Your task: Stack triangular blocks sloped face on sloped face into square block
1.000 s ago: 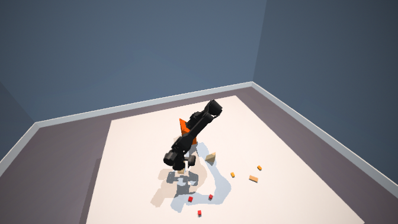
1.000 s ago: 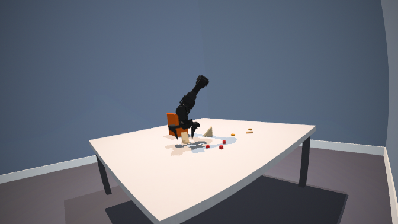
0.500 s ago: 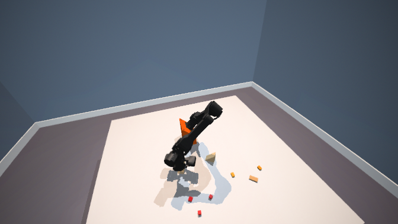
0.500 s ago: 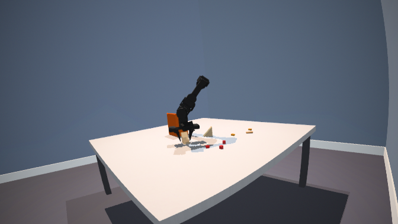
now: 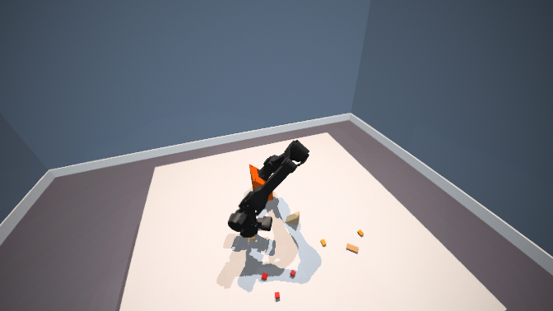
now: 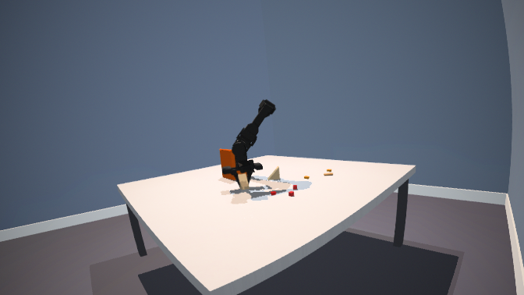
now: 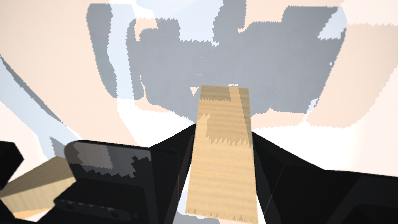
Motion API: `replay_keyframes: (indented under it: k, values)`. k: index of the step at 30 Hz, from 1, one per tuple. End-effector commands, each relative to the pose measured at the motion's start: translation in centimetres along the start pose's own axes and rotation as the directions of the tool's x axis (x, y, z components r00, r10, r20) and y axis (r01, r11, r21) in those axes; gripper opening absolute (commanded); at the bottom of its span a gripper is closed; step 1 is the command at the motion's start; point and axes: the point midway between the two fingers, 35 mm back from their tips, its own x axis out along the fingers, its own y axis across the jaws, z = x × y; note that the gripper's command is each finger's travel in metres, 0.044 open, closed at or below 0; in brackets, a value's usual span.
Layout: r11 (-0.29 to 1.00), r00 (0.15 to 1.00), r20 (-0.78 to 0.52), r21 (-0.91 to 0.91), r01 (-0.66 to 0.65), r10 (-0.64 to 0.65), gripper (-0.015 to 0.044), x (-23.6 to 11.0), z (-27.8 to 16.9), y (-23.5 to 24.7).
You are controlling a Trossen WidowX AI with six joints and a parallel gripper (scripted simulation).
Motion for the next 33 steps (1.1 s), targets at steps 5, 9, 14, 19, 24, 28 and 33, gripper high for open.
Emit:
replay_keyframes:
  k: [5,9,14,19,24,28,33]
  values:
    - [1.0,1.0,0.001,-0.003,0.002,-0.002,0.0,-2.7,0.1,0.0]
    - [1.0,1.0,0.001,-0.003,0.003,-0.002,0.0,-3.0,0.1,0.0]
    - [1.0,1.0,0.001,-0.003,0.003,-0.002,0.0,-3.0,0.1,0.0]
    - [1.0,1.0,0.0,0.008,0.001,-0.001,0.0,-2.9,0.0,0.0]
    - [0.996,1.0,-0.002,0.088,-0.001,0.001,0.0,-2.8,-0.1,-0.1]
    - [0.98,1.0,-0.003,0.197,-0.001,0.002,0.0,-2.8,-0.1,-0.1]
    - [0.94,1.0,-0.003,0.341,-0.001,0.002,0.0,-2.7,-0.1,-0.1]
